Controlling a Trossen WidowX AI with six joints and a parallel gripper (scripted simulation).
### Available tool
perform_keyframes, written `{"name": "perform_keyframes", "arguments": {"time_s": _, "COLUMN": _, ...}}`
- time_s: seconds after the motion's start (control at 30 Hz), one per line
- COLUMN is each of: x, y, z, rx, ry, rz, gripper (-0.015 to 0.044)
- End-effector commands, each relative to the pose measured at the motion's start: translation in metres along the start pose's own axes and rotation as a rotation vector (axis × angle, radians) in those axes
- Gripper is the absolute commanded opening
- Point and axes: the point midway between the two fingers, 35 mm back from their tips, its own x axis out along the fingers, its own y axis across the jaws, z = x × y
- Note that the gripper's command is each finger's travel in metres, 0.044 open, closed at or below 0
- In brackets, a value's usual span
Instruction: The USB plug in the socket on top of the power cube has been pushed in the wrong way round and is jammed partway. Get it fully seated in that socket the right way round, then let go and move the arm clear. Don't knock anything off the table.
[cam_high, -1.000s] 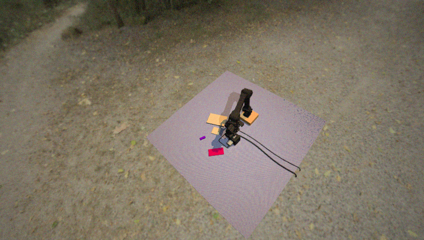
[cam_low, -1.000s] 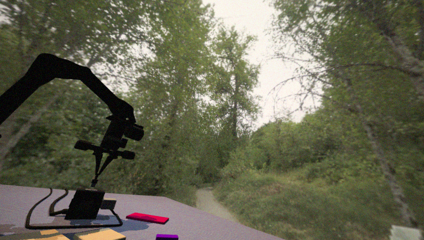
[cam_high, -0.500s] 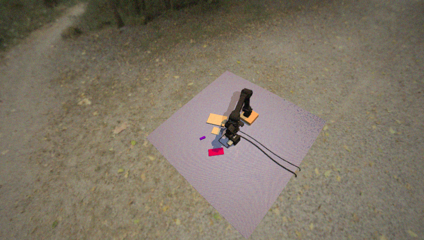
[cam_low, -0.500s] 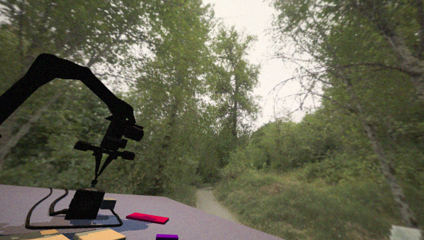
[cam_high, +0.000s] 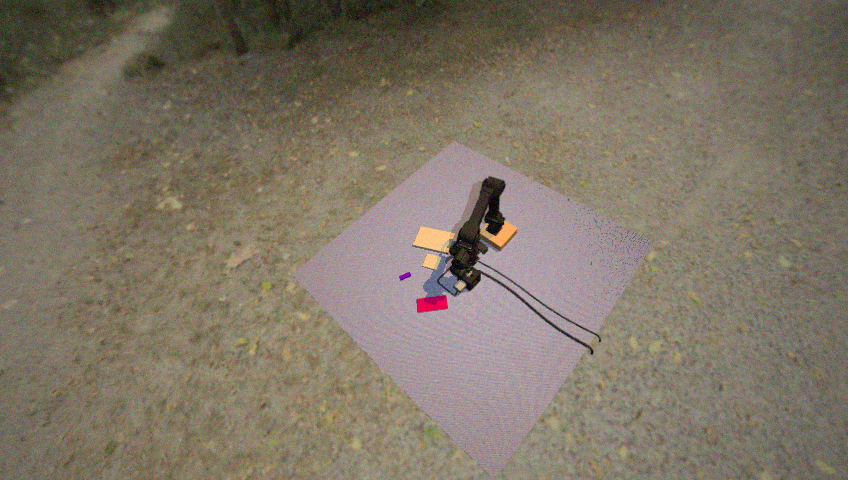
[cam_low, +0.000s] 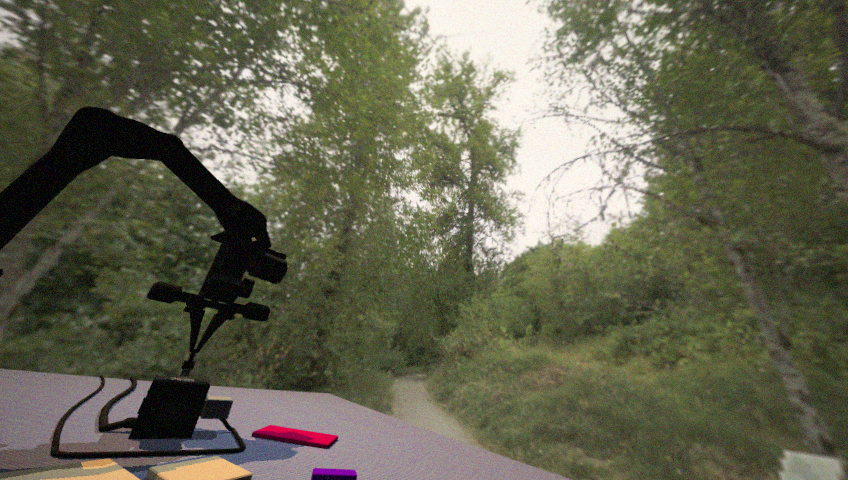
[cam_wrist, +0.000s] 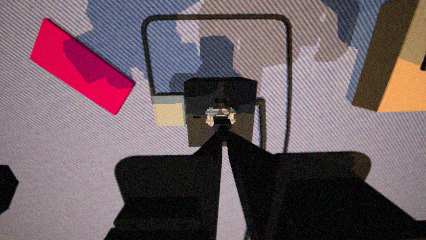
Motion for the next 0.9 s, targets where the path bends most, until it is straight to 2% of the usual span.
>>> {"name": "perform_keyframes", "arguments": {"time_s": 0.0, "x": 0.0012, "y": 0.0001, "z": -0.0001, "rx": 0.003, "ry": 0.0, "rz": 0.0, "gripper": 0.0}}
{"name": "perform_keyframes", "arguments": {"time_s": 0.87, "x": 0.0043, "y": 0.0001, "z": -0.0001, "rx": 0.003, "ry": 0.0, "rz": 0.0, "gripper": 0.0}}
